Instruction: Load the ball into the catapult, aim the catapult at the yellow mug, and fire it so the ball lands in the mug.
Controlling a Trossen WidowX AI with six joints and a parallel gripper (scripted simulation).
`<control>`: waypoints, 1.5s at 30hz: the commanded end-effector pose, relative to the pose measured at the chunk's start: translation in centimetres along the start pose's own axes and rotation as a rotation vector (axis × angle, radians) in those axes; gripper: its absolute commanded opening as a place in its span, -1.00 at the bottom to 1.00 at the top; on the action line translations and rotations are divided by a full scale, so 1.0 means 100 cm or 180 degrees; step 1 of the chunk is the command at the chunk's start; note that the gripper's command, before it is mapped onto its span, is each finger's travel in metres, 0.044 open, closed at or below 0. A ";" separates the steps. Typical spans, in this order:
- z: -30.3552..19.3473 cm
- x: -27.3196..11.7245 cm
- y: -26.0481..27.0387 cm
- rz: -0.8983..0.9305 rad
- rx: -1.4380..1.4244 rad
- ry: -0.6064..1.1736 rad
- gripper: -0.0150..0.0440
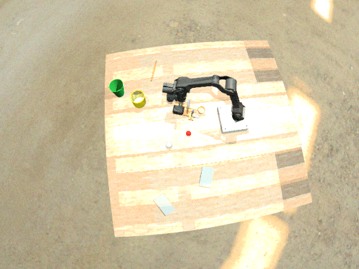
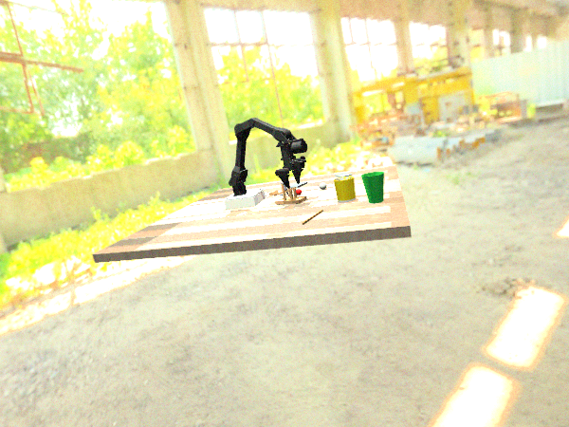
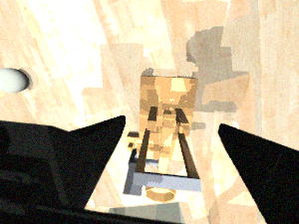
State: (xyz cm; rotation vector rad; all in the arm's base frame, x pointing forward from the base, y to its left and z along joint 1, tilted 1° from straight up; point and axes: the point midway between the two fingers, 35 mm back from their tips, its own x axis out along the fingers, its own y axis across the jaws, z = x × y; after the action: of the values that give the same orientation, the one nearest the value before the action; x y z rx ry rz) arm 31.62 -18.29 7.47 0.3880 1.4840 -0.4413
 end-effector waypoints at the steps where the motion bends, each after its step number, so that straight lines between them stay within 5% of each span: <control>1: -0.002 0.009 0.001 0.0013 -0.0016 0.0034 1.00; 32: -0.004 0.052 0.001 0.0013 -0.0016 0.0034 1.00; 43: -0.002 0.048 0.001 0.0000 0.0003 0.0011 0.02; 45: -0.002 0.048 0.001 0.0000 0.0003 0.0011 -0.02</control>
State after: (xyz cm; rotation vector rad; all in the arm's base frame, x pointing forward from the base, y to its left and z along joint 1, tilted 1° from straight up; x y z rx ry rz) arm 31.64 -18.33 2.58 0.3902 1.4880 -0.4410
